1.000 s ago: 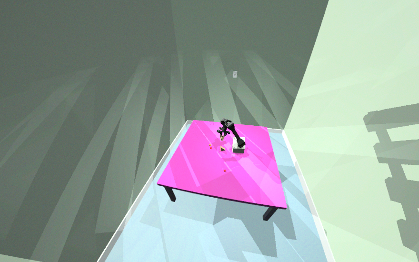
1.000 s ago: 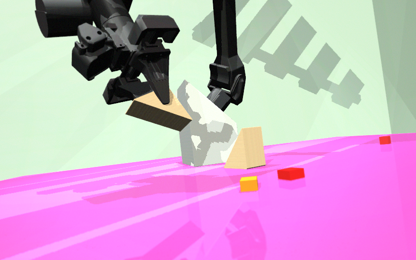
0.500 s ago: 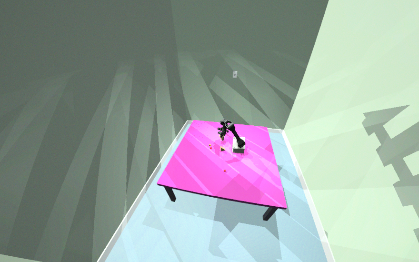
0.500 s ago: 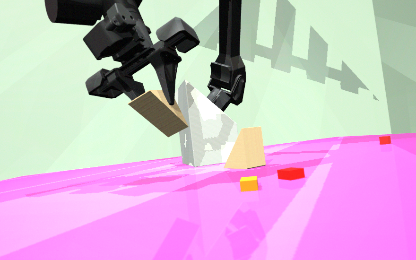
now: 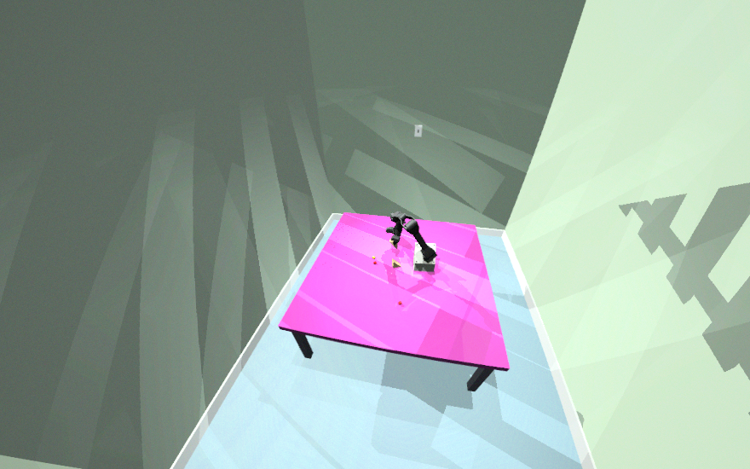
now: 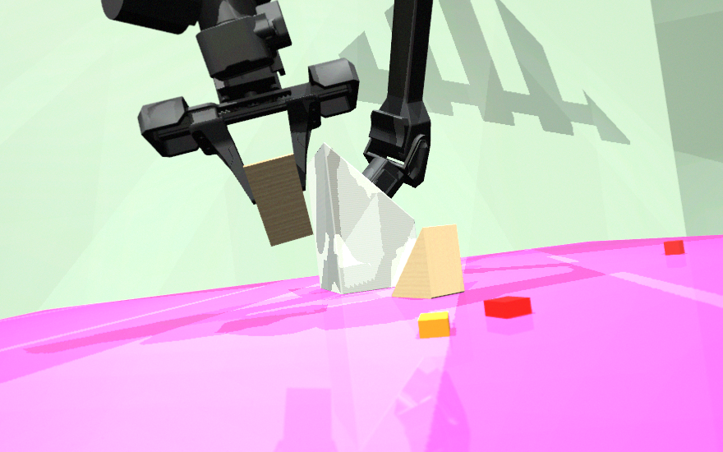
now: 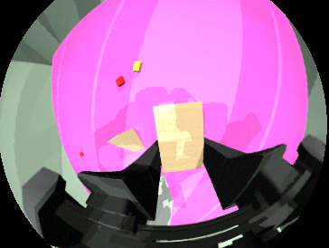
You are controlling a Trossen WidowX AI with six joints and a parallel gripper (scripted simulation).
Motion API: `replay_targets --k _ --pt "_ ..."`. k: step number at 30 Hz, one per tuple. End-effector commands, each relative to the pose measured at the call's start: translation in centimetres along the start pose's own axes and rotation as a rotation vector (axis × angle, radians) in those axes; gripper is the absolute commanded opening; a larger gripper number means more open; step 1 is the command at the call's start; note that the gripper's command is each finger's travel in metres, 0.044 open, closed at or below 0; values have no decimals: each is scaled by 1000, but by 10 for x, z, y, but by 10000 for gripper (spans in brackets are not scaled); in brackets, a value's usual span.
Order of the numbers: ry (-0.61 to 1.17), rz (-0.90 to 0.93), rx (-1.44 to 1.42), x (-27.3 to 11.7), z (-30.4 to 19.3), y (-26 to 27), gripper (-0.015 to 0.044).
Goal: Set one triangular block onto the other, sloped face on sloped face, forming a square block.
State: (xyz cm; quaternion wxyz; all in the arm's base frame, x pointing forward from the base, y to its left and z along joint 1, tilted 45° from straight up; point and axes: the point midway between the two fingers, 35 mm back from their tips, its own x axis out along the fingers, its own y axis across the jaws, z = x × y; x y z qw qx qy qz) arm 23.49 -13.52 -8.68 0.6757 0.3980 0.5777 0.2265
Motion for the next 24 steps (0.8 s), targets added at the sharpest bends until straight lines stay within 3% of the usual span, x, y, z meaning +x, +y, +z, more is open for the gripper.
replay_targets --k 1,10,24 --pt "5 -37 -154 -2 1 1 0" --pt "19 -91 -432 -3 3 3 0" --pt "20 -93 -434 -13 -5 16 0"
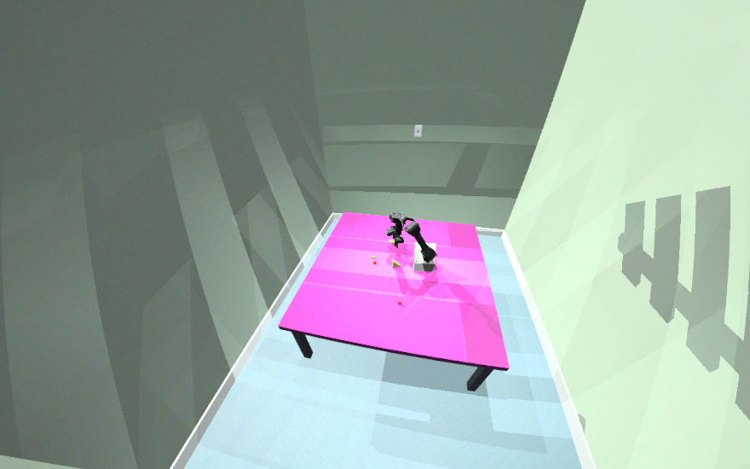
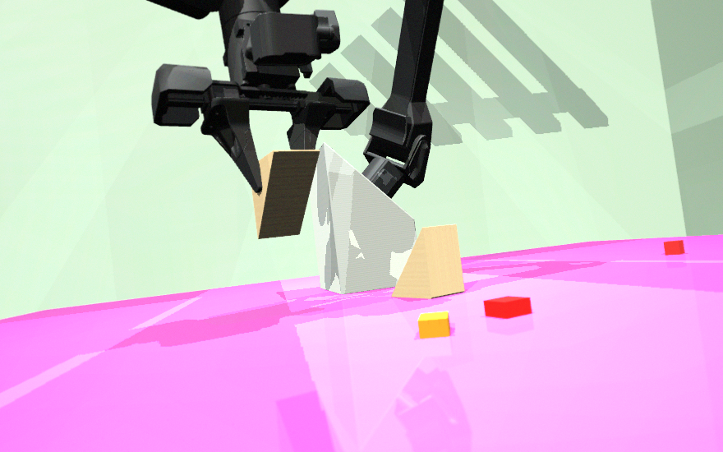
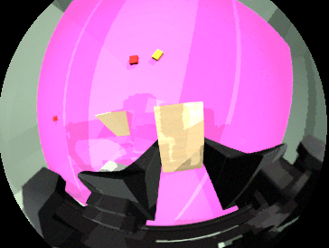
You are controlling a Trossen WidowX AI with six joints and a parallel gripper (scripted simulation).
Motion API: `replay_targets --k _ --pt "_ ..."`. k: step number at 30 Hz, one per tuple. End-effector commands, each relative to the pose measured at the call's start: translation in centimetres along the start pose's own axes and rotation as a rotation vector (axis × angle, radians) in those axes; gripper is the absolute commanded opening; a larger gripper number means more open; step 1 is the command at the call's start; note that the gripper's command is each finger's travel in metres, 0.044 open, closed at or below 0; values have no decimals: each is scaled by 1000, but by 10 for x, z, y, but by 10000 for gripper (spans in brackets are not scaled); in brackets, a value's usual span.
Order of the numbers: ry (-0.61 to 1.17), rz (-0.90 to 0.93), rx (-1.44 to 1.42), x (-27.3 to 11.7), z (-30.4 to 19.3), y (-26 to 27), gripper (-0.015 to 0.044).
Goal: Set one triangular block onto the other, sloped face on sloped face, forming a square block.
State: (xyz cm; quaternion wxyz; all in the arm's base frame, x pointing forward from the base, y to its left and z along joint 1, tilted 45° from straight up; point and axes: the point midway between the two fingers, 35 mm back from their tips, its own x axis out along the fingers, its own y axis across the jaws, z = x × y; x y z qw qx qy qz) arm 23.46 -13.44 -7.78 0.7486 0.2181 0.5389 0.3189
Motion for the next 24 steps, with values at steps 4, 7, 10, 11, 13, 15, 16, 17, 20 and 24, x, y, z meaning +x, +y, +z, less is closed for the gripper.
replay_targets --k 4,7,10,11,13,15,16,17,20,24 --pt "3 -8 -2 -19 -4 25 0" --pt "3 -7 -2 -26 -6 36 0" --pt "4 -7 -2 -32 -9 48 0" --pt "4 -7 -2 -34 -10 52 0" --pt "4 -6 -2 -38 -12 60 0" --pt "4 -6 -2 -41 -14 68 0" --pt "5 -6 -2 -43 -15 72 0" --pt "5 -5 -2 -45 -16 76 0" --pt "5 -5 -2 -49 -20 88 0" --pt "5 -3 -2 -54 -25 104 0"
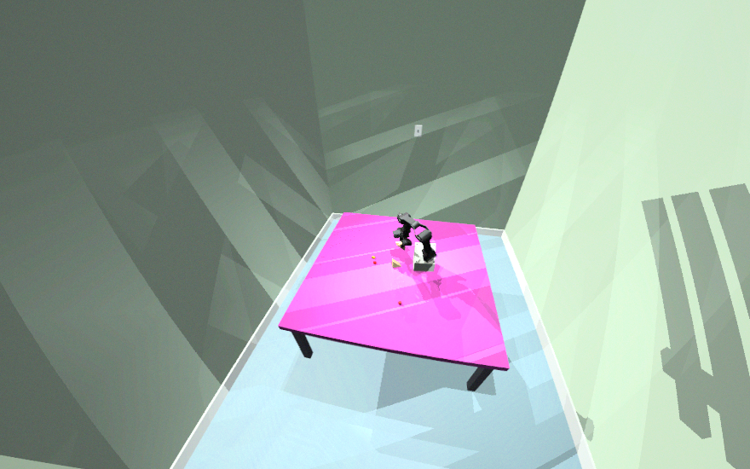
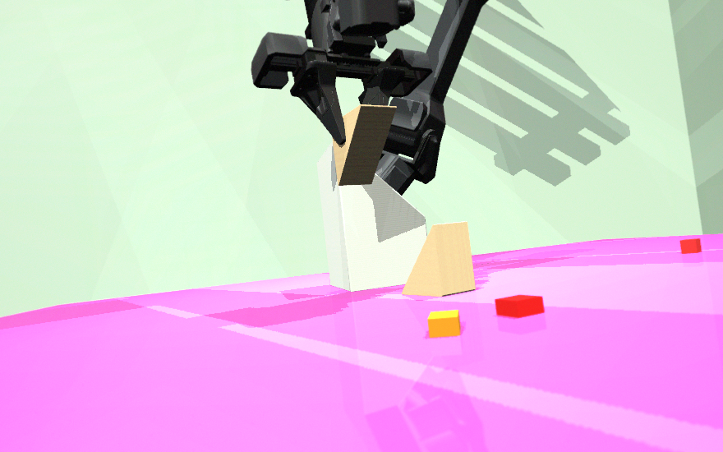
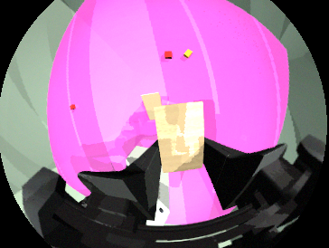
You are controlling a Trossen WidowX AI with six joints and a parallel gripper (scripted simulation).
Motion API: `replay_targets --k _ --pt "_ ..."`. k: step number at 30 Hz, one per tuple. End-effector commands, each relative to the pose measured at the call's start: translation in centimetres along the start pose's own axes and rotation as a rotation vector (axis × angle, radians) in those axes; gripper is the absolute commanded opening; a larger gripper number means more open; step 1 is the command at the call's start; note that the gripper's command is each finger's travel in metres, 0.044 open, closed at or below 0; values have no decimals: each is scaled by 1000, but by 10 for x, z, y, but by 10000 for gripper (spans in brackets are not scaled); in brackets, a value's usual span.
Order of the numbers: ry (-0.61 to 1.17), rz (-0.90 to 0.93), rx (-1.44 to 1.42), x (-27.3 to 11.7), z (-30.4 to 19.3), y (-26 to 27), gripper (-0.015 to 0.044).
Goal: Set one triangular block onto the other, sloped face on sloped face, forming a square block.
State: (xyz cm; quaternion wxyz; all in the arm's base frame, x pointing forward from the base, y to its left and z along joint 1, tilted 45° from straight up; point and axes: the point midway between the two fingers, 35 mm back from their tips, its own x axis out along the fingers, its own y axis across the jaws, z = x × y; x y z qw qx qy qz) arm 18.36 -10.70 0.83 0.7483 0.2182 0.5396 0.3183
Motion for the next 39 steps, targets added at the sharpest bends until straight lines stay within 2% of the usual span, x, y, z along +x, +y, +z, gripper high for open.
replay_targets --k 1,12,27,34,39 --pt "4 -2 -3 -6 -7 18 0" --pt "5 -1 -3 -8 -15 43 0" --pt "3 0 -4 60 -5 41 0" --pt "2 2 -5 69 -3 42 0" --pt "2 2 -5 90 2 42 0"
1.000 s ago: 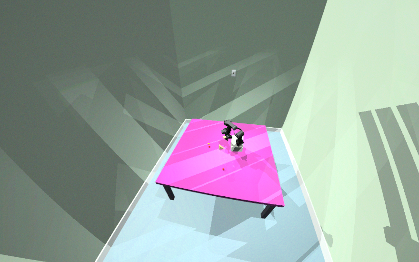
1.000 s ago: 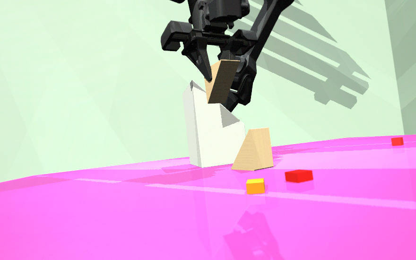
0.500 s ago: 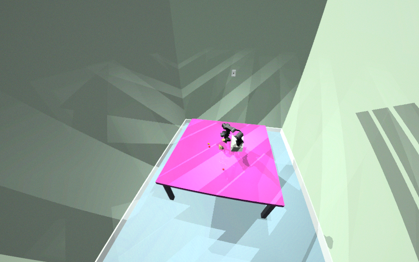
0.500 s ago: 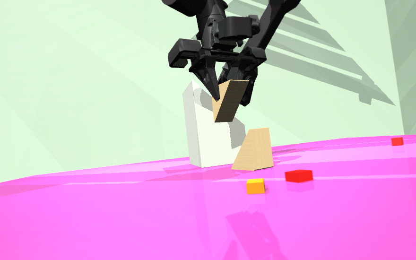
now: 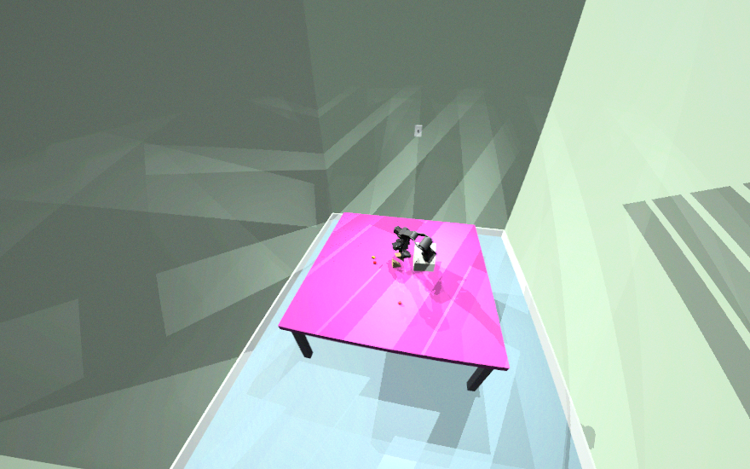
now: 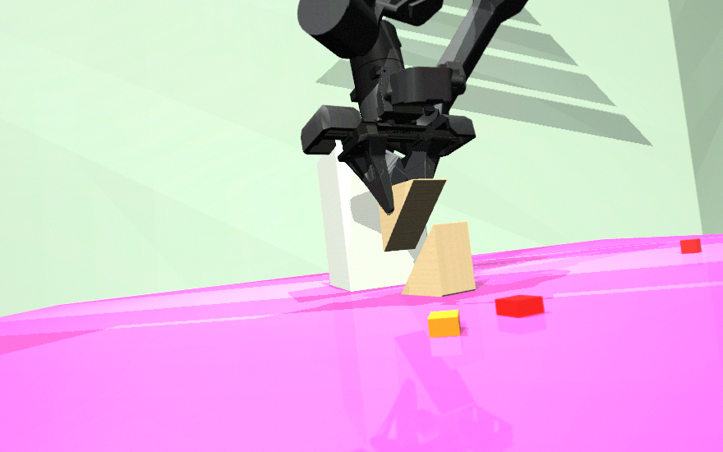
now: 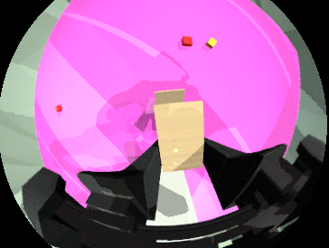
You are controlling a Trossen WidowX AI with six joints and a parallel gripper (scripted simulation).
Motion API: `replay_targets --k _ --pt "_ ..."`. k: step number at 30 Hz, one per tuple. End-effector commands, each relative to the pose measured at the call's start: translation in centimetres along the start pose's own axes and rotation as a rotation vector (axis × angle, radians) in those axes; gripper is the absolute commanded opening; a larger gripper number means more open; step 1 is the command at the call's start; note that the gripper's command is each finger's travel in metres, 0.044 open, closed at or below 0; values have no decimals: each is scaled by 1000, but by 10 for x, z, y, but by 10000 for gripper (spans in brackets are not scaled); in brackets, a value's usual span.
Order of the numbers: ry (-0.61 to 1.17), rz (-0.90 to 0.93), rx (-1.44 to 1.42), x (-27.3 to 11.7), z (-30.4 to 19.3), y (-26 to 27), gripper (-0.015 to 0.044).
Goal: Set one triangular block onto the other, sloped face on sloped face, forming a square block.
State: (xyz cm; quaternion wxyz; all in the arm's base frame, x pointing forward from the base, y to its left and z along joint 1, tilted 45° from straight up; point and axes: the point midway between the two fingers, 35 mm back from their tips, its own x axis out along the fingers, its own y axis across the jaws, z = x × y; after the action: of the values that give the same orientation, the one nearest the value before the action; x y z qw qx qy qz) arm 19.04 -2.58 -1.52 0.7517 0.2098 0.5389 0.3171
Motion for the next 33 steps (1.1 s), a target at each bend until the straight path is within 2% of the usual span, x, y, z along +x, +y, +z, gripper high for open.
replay_targets --k 1,33 --pt "1 16 8 19 2 3 0" --pt "2 19 10 24 6 2 0"
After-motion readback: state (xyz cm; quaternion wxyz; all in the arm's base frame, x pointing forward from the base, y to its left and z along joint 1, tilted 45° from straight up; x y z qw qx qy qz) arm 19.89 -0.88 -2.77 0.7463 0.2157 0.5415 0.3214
